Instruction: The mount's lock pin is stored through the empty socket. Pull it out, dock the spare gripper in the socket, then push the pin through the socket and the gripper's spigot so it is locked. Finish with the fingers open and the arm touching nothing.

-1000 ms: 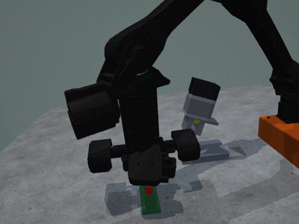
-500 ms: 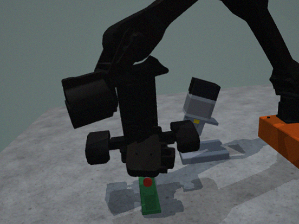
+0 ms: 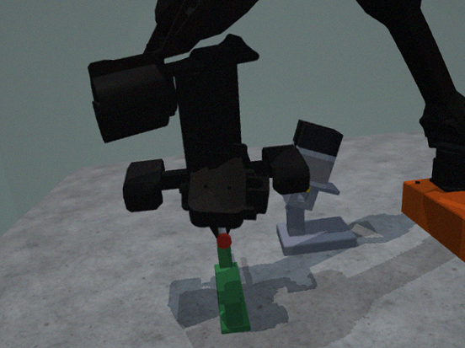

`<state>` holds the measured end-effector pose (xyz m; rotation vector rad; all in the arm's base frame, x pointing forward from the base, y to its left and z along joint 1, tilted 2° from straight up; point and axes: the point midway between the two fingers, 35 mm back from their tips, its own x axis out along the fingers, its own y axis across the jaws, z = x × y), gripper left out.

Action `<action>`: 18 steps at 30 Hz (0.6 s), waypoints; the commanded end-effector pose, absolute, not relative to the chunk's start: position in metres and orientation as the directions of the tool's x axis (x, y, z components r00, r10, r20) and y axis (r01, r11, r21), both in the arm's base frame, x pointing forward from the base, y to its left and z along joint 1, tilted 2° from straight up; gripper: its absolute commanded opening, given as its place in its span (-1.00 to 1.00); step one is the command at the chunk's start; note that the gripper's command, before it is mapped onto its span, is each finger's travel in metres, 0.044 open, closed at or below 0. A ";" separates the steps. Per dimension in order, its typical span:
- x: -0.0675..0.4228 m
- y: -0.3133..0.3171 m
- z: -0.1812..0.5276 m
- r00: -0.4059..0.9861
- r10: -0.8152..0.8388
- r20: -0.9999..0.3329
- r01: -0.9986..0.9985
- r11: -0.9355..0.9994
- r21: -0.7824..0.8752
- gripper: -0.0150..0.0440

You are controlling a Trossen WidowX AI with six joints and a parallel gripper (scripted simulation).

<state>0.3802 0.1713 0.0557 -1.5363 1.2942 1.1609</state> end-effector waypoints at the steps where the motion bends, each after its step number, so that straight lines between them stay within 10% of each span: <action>1: 0.380 0.171 0.054 0.053 -0.256 -0.965 -0.987 -0.158 -0.013 -0.49; 18: 0.363 0.172 0.060 0.049 -0.256 -0.965 -0.991 -0.131 -0.015 -0.49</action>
